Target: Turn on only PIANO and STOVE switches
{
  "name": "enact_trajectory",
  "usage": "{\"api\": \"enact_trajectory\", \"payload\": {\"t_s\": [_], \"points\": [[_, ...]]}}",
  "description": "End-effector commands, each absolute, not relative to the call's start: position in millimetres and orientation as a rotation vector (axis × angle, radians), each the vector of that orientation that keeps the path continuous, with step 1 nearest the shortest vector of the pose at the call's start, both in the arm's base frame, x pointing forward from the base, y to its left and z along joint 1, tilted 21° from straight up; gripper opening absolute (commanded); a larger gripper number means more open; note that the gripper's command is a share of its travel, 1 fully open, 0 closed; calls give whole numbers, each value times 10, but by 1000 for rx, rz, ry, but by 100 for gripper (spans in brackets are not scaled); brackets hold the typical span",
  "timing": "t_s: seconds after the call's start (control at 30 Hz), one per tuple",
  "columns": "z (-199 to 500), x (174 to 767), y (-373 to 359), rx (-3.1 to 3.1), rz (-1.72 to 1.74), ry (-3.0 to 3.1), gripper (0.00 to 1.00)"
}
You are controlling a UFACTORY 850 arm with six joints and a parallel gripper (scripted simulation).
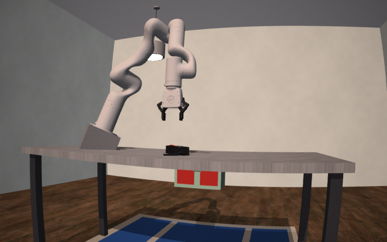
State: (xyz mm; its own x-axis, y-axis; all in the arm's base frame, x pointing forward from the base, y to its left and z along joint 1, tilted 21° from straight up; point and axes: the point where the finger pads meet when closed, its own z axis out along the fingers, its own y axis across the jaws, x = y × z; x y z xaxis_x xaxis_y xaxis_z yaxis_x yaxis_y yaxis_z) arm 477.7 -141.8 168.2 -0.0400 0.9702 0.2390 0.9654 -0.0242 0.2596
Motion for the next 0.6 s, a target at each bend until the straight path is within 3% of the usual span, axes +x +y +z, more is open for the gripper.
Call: {"api": "enact_trajectory", "payload": {"t_s": [0.0,0.57], "points": [[1692,4785,-1423,2165,561,2184,100],[1538,4806,-1184,1912,564,2361,100]]}}
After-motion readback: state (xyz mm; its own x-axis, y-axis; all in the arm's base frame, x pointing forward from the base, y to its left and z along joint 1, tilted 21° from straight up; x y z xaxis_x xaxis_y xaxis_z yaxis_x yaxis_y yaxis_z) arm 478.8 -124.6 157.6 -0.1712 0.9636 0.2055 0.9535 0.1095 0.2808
